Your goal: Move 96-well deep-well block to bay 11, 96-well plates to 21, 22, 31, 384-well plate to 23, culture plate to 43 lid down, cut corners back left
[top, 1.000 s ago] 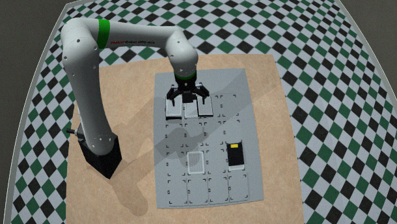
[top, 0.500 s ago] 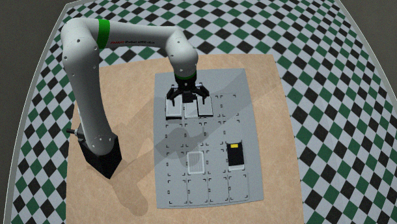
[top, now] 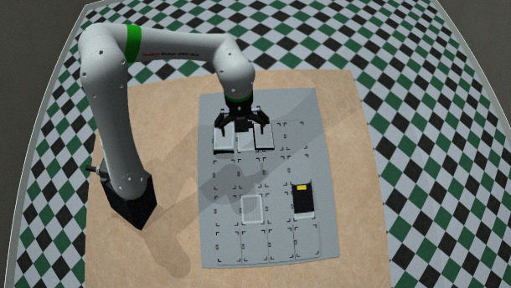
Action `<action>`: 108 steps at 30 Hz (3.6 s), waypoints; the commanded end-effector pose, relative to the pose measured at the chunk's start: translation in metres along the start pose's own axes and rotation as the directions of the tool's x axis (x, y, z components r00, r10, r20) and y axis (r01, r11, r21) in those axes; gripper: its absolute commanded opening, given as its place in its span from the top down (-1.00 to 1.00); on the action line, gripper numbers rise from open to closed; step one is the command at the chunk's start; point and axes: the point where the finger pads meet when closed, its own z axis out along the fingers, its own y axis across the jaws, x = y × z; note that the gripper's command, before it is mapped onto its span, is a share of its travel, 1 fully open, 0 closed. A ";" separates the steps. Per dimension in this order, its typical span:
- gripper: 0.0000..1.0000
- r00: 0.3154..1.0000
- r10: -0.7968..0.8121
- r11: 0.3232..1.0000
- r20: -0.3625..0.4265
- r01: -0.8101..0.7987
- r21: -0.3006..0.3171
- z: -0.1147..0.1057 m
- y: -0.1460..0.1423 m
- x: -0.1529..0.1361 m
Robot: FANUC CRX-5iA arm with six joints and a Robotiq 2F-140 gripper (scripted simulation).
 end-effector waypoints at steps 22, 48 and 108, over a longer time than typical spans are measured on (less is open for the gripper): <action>-1.00 1.000 0.000 1.000 0.000 0.000 0.001 -0.001 -0.045 0.000; -1.00 1.000 0.000 1.000 0.000 0.000 0.002 -0.001 -0.108 0.000; -1.00 1.000 0.000 1.000 0.000 0.000 0.002 -0.001 -0.129 0.065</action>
